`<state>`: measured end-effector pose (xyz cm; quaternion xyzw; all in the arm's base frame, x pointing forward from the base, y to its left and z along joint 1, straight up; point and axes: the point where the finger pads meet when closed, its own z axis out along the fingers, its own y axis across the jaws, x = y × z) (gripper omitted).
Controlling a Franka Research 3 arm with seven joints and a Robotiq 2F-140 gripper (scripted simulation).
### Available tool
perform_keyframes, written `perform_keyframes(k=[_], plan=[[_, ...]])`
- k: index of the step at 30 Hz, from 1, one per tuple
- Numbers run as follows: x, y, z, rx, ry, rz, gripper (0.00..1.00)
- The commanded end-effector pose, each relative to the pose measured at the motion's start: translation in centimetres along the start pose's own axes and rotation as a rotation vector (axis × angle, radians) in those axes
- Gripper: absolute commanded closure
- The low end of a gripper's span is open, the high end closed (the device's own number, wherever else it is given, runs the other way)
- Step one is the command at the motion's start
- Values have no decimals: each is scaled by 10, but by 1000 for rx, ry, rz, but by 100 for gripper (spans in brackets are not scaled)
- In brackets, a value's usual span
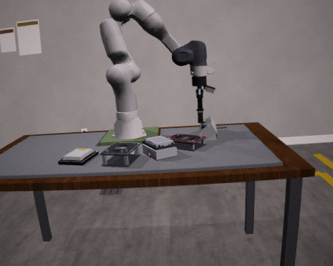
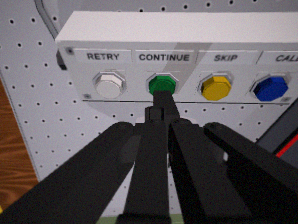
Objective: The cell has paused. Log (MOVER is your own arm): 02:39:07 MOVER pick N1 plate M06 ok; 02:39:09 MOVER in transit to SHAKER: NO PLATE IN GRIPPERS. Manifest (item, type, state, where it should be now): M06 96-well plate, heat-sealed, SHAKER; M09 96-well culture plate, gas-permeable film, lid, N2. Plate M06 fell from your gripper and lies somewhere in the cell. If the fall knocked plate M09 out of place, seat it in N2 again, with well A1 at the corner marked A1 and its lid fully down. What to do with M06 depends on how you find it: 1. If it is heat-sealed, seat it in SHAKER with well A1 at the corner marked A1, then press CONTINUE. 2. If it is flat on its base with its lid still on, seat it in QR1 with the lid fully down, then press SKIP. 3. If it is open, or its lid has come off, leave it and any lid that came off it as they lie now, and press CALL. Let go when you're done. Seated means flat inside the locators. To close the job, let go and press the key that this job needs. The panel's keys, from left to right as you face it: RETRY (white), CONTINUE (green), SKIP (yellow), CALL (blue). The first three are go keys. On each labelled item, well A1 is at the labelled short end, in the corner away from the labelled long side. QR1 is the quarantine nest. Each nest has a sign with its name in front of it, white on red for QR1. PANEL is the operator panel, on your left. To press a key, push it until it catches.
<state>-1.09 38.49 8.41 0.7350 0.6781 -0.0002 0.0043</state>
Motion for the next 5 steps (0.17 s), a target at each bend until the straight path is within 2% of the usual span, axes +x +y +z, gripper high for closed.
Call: perform_keyframes(k=[1,5], plan=[[3,0,0,0,8,4,90],[3,0,0,0,8,4,90]])
